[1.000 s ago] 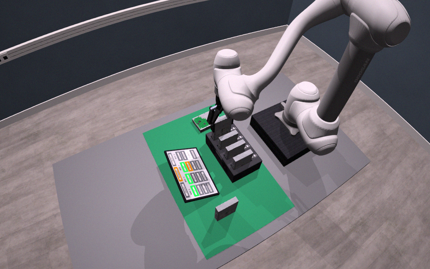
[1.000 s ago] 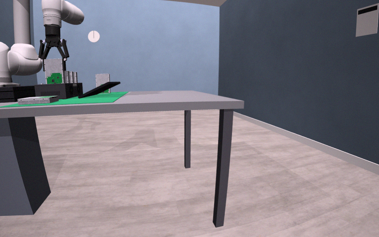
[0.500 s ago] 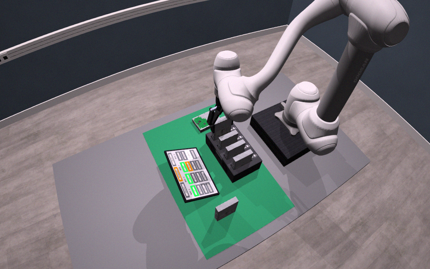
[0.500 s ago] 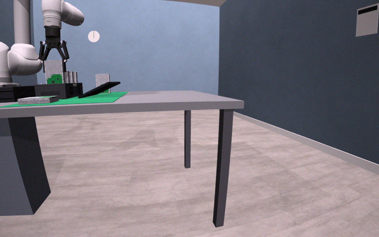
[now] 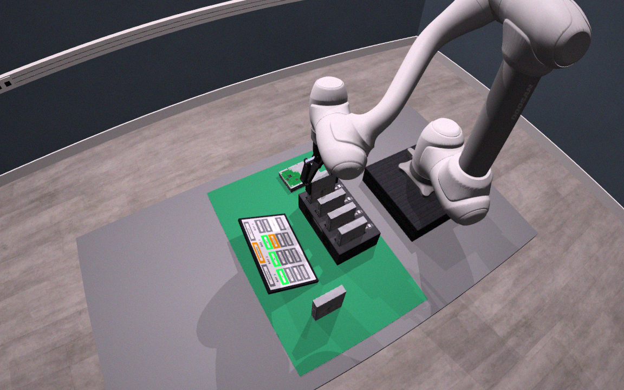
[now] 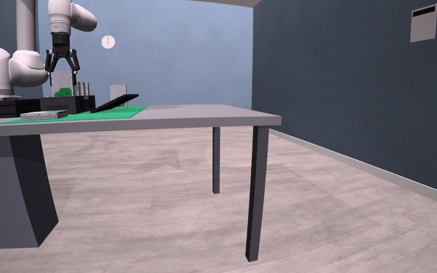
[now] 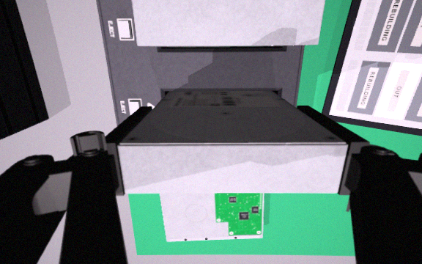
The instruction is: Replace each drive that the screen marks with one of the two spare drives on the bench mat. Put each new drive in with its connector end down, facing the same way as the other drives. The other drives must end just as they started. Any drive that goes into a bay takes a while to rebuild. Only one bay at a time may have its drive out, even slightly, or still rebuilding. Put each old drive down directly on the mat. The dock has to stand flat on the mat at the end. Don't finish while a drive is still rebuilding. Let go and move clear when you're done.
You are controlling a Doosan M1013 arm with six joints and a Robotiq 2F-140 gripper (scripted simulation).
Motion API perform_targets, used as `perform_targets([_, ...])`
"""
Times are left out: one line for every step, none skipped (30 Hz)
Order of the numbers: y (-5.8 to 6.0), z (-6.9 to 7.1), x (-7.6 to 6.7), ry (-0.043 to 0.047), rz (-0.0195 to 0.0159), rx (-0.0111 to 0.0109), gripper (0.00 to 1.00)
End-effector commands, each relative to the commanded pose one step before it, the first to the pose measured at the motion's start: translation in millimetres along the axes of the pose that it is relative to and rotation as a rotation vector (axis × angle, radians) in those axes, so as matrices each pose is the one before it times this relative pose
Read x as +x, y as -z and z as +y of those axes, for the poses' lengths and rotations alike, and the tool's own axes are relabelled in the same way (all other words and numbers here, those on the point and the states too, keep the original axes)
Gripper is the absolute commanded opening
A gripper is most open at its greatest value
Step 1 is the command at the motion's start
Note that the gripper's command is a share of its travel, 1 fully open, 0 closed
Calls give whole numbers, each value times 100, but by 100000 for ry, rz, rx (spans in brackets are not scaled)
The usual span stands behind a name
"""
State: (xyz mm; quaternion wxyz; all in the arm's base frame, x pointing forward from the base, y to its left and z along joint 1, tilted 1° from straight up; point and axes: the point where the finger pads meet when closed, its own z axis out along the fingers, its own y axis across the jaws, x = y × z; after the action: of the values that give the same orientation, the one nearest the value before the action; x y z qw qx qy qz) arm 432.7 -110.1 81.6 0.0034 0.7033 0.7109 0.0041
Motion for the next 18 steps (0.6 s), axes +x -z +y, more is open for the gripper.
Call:
perform_targets([-238,60,-9,-18,-1,-135,10])
perform_targets([0,0,0,0,0,0,10])
perform_targets([0,0,0,0,0,0,10])
perform_targets([-98,0,0,0,0,0,10])
perform_targets([-99,0,0,0,0,0,10])
perform_targets([-100,0,0,0,0,0,10])
perform_targets([-101,0,0,0,0,0,10])
perform_targets([-101,0,0,0,0,0,10])
perform_targets([-101,0,0,0,0,0,10])
perform_targets([-102,0,0,0,0,0,10])
perform_targets([-102,0,0,0,0,0,10])
perform_targets([-102,0,0,0,0,0,10])
perform_targets([-101,0,0,0,0,0,10])
perform_targets([-101,0,0,0,0,0,10])
perform_targets([-101,0,0,0,0,0,10])
perform_targets([-101,0,0,0,0,0,10])
perform_targets([-100,0,0,0,0,0,10])
perform_targets([-99,0,0,0,0,0,10])
